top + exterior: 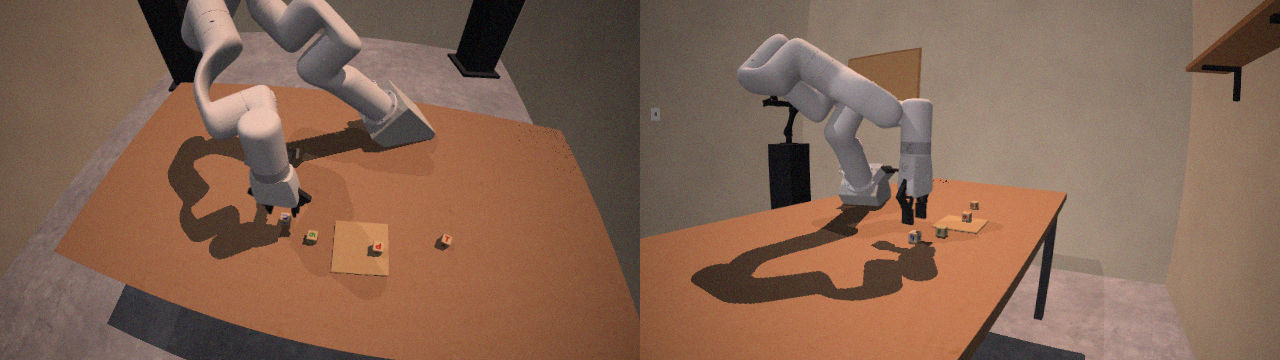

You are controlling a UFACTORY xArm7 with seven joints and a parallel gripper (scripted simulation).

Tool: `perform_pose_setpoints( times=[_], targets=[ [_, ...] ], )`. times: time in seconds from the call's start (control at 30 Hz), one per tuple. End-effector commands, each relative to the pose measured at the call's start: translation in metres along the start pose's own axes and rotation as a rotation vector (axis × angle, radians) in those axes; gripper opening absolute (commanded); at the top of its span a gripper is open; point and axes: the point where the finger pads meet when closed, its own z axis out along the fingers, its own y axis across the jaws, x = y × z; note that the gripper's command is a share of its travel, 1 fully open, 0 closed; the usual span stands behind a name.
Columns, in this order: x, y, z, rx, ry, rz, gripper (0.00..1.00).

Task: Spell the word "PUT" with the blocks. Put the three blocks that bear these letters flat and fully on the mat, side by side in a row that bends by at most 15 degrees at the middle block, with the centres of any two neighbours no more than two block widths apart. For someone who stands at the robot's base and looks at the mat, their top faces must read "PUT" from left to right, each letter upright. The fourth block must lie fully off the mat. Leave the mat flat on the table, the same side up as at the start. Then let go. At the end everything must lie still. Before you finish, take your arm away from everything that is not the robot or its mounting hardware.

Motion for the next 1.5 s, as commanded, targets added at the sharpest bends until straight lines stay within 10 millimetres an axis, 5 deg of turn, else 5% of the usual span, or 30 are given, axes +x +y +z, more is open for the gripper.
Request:
perform_pose_setpoints(
  times=[0.0, 1.47],
  targets=[
    [-0.001, 0.0, 0.006, 0.0, -0.003, 0.0, 0.63],
    [-0.001, 0.0, 0.02, 0.0, -0.003, 0.0, 0.63]
  ],
)
